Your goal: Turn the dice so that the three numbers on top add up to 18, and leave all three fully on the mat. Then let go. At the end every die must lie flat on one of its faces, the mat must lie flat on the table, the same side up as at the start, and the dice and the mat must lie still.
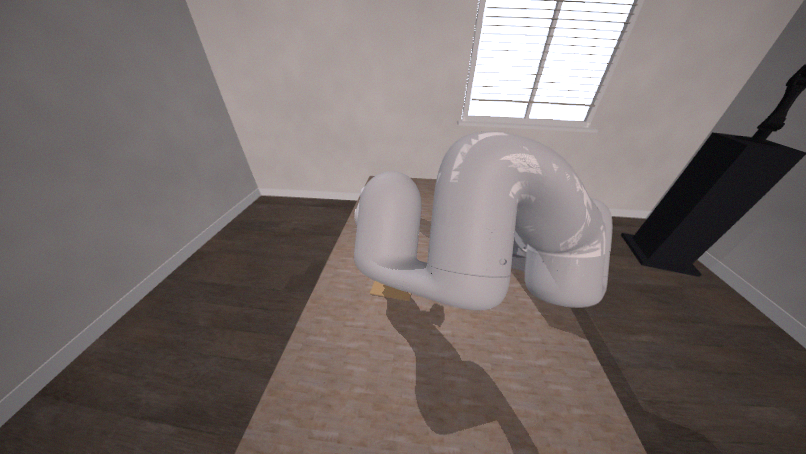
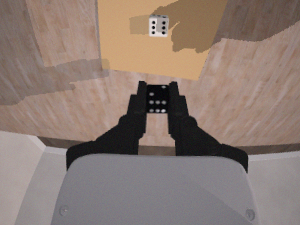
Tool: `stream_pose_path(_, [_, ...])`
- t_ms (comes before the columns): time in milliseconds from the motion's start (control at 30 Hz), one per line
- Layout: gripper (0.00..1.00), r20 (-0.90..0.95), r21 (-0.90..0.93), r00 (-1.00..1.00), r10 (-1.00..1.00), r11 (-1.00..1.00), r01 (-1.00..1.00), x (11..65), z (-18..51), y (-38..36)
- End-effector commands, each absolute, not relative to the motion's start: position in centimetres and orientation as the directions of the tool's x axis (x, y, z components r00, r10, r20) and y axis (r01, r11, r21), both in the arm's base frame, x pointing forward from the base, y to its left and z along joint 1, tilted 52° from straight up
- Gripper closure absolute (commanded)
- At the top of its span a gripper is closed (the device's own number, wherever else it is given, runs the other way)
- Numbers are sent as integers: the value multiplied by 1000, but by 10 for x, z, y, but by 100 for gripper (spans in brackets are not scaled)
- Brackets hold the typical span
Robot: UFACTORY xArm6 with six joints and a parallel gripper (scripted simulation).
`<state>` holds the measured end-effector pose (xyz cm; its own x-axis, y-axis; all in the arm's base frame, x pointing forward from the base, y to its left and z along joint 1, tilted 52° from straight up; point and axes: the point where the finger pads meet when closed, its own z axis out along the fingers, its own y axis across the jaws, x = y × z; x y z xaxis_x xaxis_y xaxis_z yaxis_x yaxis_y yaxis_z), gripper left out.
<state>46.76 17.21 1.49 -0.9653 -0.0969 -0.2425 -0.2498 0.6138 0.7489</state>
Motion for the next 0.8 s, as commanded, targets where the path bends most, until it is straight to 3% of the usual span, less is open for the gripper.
stream_pose_path(0, [85, -245, 748, -965, -95, 614, -250, 472, 1, 190])
stream_pose_path(767, [85, -245, 748, -965, -95, 614, -250, 475, -23, 220])
